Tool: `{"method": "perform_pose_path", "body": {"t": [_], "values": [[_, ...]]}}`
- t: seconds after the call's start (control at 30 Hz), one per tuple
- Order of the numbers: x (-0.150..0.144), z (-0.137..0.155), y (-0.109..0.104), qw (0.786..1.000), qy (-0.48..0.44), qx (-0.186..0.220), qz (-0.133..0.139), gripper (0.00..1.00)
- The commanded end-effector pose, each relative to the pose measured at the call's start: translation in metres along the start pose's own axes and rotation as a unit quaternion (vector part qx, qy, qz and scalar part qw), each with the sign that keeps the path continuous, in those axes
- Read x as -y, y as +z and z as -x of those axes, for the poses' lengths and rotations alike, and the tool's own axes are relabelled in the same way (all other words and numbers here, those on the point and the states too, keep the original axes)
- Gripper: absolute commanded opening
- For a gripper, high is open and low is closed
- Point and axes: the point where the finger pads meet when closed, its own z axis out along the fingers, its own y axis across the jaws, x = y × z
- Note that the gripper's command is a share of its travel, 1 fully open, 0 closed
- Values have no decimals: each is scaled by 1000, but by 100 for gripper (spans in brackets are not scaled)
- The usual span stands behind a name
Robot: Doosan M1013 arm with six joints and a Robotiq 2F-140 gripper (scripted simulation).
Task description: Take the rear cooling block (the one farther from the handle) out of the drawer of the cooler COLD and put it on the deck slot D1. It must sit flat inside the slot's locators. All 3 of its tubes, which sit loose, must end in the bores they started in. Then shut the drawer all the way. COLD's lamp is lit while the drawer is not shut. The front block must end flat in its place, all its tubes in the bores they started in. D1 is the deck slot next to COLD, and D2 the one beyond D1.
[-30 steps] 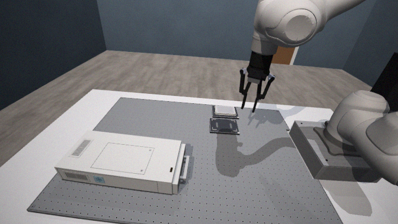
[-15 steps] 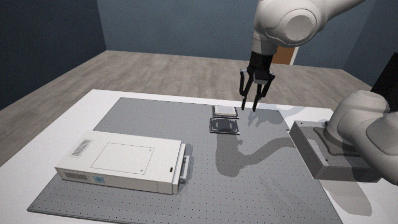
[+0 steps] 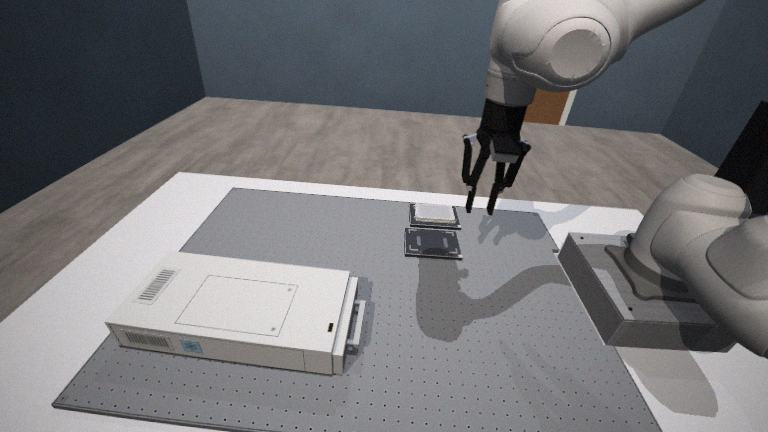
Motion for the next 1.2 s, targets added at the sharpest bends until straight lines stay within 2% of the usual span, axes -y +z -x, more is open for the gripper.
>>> {"method": "perform_pose_path", "body": {"t": [0.0,0.3,1.17], "values": [[-1,0,0,1000,-2,0,-1,34],[-19,-12,8,1000,-1,0,2,34],[-87,-67,47,1000,-2,0,2,34]]}}
